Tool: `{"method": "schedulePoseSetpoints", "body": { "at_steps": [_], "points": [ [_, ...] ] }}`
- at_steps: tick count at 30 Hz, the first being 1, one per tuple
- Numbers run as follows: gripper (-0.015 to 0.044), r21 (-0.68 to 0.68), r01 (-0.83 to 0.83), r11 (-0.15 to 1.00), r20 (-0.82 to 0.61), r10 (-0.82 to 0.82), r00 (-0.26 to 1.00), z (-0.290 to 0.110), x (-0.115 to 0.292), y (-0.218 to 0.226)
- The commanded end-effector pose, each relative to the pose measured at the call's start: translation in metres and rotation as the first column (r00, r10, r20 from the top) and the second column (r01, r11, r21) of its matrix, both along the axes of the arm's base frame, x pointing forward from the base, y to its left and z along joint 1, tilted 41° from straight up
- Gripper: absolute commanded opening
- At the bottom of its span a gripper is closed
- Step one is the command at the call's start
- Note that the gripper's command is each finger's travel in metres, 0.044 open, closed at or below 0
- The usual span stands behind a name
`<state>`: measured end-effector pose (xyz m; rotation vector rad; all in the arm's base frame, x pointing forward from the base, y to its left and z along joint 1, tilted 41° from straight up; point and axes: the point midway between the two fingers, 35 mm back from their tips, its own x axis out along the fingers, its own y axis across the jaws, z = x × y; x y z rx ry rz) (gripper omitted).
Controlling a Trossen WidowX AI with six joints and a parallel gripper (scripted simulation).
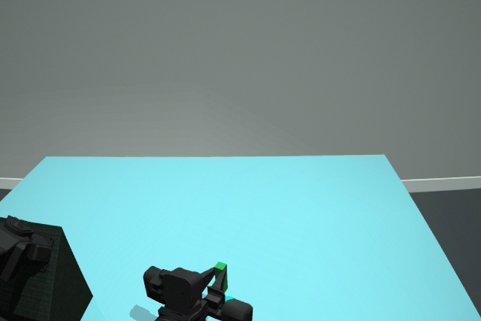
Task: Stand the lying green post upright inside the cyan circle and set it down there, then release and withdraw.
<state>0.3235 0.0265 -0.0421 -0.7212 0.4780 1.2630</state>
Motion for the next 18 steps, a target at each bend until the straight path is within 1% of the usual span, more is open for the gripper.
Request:
{"method": "schedulePoseSetpoints", "body": {
  "at_steps": [1, 7, 18],
  "points": [
    [0.0023, 0.001, -0.004, 1.0, 0.008, 0.004, 1.0, -0.012, 0.004, -0.011],
    [0.0023, 0.003, -0.009, 1.0, 0.01, 0.009, 1.0, -0.03, 0.004, -0.025],
    [0.0023, 0.0, -0.004, 1.0, 0.0, 0.004, 1.0, -0.047, 0.006, -0.038]
  ]
}}
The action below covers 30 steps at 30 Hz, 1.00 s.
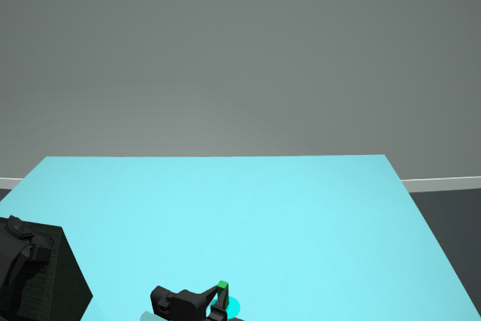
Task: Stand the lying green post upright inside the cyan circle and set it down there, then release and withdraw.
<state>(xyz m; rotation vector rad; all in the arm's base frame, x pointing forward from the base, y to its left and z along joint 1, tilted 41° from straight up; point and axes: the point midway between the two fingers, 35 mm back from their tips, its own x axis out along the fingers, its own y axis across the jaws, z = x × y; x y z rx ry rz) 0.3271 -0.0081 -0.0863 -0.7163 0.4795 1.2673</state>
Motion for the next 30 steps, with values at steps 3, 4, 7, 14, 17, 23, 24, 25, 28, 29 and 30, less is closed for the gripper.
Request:
{"method": "schedulePoseSetpoints", "body": {
  "at_steps": [3, 4, 7, 14, 17, 23, 24, 25, 28, 29, 30],
  "points": [
    [0.0023, -0.003, -0.002, 1.0, 0.005, 0.003, 1.0, -0.003, 0.003, -0.003],
    [0.0023, -0.003, -0.002, 1.0, 0.005, 0.003, 1.0, -0.003, 0.003, -0.003],
    [0.0023, -0.003, -0.002, 1.0, 0.005, 0.003, 1.0, -0.003, 0.003, -0.003],
    [0.0154, -0.003, -0.002, 1.0, 0.005, 0.003, 1.0, -0.003, 0.003, -0.003],
    [0.0233, -0.003, -0.002, 1.0, 0.005, 0.003, 1.0, -0.003, 0.003, -0.003],
    [0.039, -0.003, -0.002, 1.0, 0.005, 0.003, 1.0, -0.003, 0.003, -0.003],
    [0.04, -0.003, -0.002, 1.0, 0.005, 0.003, 1.0, -0.003, 0.003, -0.003],
    [0.04, -0.003, -0.003, 1.0, 0.005, 0.003, 1.0, -0.002, 0.003, -0.003],
    [0.04, -0.005, -0.003, 1.0, 0.006, 0.003, 1.0, 0.011, 0.003, 0.007],
    [0.04, -0.005, -0.004, 1.0, 0.007, 0.004, 1.0, 0.016, 0.003, 0.012],
    [0.04, -0.005, -0.004, 1.0, 0.008, 0.004, 1.0, 0.022, 0.003, 0.016]
  ]
}}
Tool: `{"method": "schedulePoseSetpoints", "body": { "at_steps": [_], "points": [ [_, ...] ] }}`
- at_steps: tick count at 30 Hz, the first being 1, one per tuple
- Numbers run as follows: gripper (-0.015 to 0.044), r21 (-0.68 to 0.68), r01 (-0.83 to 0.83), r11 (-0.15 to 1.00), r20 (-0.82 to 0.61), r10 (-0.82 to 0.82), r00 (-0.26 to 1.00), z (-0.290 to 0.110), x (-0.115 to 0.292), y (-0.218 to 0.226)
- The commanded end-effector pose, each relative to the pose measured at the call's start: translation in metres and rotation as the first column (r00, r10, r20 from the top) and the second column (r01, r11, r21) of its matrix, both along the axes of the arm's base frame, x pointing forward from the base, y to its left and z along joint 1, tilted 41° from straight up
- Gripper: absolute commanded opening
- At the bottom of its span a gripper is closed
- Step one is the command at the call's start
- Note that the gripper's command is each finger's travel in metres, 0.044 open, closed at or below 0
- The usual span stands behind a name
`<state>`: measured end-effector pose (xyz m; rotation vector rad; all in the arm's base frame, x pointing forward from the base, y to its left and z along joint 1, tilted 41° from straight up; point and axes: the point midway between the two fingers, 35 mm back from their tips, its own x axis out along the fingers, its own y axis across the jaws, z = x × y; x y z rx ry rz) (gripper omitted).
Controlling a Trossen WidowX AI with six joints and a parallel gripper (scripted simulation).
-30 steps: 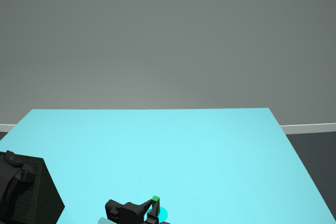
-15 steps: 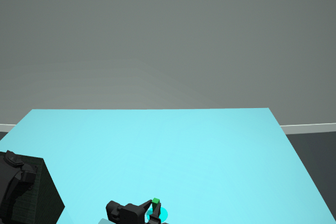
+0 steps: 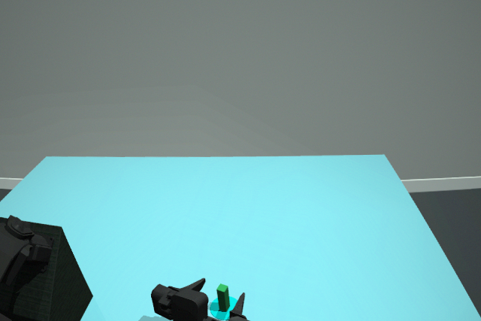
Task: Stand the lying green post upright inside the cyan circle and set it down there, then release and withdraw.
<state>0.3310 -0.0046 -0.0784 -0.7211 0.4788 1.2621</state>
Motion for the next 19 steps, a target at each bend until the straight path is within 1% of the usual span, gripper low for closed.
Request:
{"method": "schedulePoseSetpoints", "body": {
  "at_steps": [1, 8, 13, 15, 19],
  "points": [
    [0.04, -0.001, -0.007, 1.0, 0.004, 0.007, 1.0, 0.019, -0.002, 0.017],
    [0.04, 0.005, -0.01, 1.0, 0.012, 0.01, 1.0, 0.054, -0.009, 0.047],
    [0.04, -0.002, -0.011, 1.0, 0.003, 0.011, 1.0, 0.056, -0.01, 0.051],
    [0.04, -0.067, -0.019, 0.998, -0.067, 0.015, 0.998, 0.049, -0.01, 0.059],
    [0.04, -0.286, -0.044, 0.957, -0.247, -0.029, 0.969, 0.033, -0.014, 0.077]
  ]
}}
